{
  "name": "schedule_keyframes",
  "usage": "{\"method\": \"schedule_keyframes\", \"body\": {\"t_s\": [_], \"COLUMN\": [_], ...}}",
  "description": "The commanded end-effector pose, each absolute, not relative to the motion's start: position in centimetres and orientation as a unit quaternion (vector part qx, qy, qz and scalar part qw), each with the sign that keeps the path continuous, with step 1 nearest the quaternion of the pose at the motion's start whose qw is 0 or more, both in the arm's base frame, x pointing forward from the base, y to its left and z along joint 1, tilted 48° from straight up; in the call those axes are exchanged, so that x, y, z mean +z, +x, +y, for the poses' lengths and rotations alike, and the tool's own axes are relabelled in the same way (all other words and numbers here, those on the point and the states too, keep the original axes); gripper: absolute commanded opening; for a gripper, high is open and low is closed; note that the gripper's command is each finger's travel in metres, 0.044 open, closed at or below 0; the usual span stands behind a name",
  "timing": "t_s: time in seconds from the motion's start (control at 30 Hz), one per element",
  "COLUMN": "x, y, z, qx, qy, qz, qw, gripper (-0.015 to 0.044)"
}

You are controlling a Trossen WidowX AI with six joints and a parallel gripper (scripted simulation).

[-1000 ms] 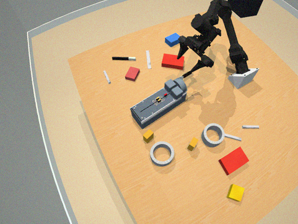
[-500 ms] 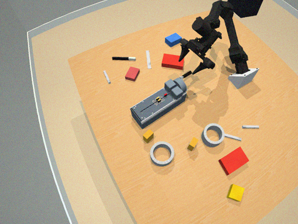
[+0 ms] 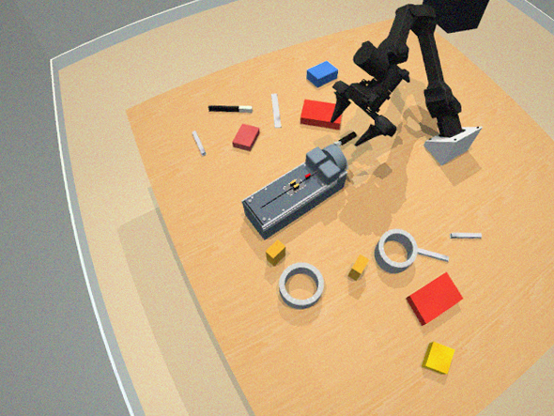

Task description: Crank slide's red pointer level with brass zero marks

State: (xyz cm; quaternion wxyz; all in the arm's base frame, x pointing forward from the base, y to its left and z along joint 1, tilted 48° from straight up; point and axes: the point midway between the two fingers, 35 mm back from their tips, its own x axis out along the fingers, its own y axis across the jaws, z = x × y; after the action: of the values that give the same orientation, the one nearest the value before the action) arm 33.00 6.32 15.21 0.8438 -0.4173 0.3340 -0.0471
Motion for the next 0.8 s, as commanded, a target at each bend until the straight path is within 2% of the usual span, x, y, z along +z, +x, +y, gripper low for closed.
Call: {"method": "schedule_keyframes", "body": {"t_s": [0.0, 0.77], "x": [14.5, 12.1], "y": [33.0, 33.4], "z": [5.8, 3.1], "qx": [-0.044, -0.045], "qy": [-0.419, -0.420], "qz": [0.337, 0.336], "qw": [0.842, 0.842], "gripper": [0.0440, 0.0440]}}
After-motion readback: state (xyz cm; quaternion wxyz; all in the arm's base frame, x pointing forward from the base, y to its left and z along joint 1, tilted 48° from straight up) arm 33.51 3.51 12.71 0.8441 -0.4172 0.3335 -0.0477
